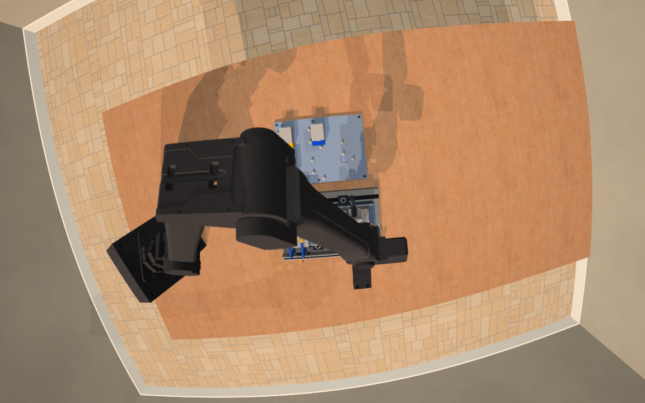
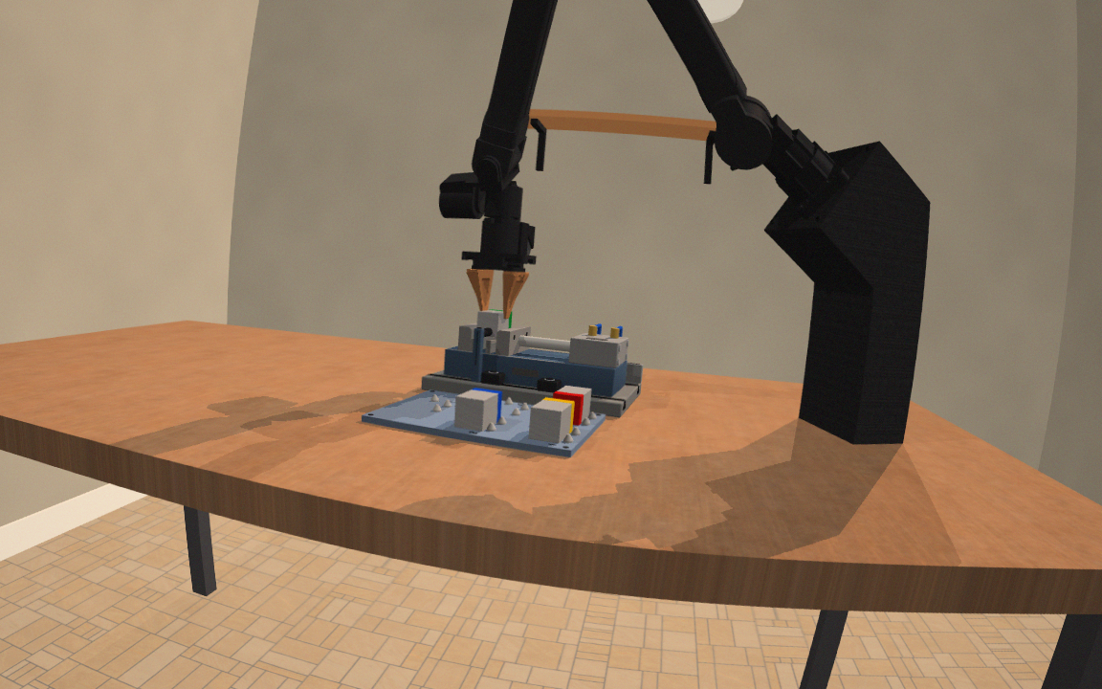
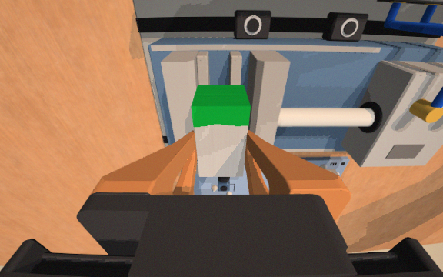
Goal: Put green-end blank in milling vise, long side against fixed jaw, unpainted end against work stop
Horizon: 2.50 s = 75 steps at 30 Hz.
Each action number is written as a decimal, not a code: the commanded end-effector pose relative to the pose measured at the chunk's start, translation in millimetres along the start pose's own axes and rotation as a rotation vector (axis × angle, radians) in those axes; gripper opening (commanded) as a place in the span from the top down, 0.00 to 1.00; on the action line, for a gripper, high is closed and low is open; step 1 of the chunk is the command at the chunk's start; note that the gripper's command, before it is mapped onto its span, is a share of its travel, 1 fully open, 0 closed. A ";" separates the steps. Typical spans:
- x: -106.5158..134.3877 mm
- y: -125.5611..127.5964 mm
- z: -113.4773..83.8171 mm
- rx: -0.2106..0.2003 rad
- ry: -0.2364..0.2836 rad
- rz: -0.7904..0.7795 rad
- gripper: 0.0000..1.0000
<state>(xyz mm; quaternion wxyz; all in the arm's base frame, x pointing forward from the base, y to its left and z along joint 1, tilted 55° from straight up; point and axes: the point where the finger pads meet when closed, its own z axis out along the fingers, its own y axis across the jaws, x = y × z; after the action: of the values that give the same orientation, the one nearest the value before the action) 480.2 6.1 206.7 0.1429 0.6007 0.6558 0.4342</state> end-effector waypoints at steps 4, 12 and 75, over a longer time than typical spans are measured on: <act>5.7 17.5 -3.3 -0.022 0.003 -0.033 1.00; 5.3 19.6 -0.8 -0.032 0.003 -0.040 1.00; 4.2 19.7 0.1 -0.033 0.002 -0.040 1.00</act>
<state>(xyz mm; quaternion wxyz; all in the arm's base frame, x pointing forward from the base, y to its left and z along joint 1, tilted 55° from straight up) 481.5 7.0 205.8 0.1428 0.6004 0.6566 0.4336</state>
